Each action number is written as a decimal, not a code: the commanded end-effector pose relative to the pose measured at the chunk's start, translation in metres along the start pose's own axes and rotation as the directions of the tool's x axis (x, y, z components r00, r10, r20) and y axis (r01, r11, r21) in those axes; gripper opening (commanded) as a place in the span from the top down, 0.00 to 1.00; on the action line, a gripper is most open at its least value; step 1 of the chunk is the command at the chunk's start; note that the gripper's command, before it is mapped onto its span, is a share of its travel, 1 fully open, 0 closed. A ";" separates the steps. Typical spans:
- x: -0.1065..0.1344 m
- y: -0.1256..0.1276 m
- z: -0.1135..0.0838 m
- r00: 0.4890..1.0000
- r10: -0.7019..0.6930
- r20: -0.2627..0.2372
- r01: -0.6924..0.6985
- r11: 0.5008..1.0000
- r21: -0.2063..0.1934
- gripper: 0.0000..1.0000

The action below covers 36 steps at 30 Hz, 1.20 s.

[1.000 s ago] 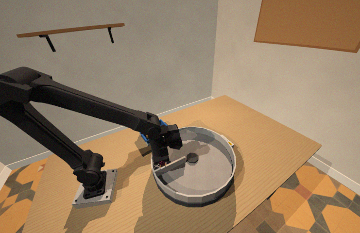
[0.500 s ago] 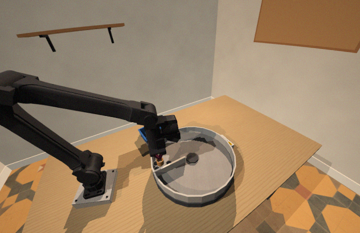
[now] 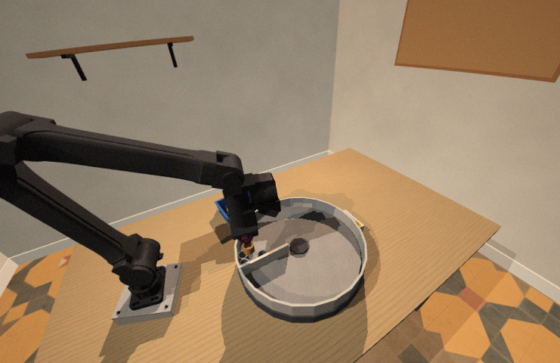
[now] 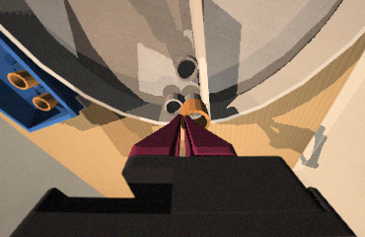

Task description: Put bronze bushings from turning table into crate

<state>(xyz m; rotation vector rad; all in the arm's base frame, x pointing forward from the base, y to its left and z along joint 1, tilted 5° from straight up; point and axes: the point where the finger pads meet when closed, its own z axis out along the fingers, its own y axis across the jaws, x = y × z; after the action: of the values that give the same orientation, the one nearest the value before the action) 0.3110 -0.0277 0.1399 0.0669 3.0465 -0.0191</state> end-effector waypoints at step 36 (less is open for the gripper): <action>-0.026 0.005 -0.021 0.998 0.001 0.057 -0.001 1.000 0.003 1.00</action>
<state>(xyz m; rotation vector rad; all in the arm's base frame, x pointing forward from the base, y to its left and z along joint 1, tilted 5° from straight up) 0.3110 -0.0274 0.1399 0.0674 3.0466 -0.0194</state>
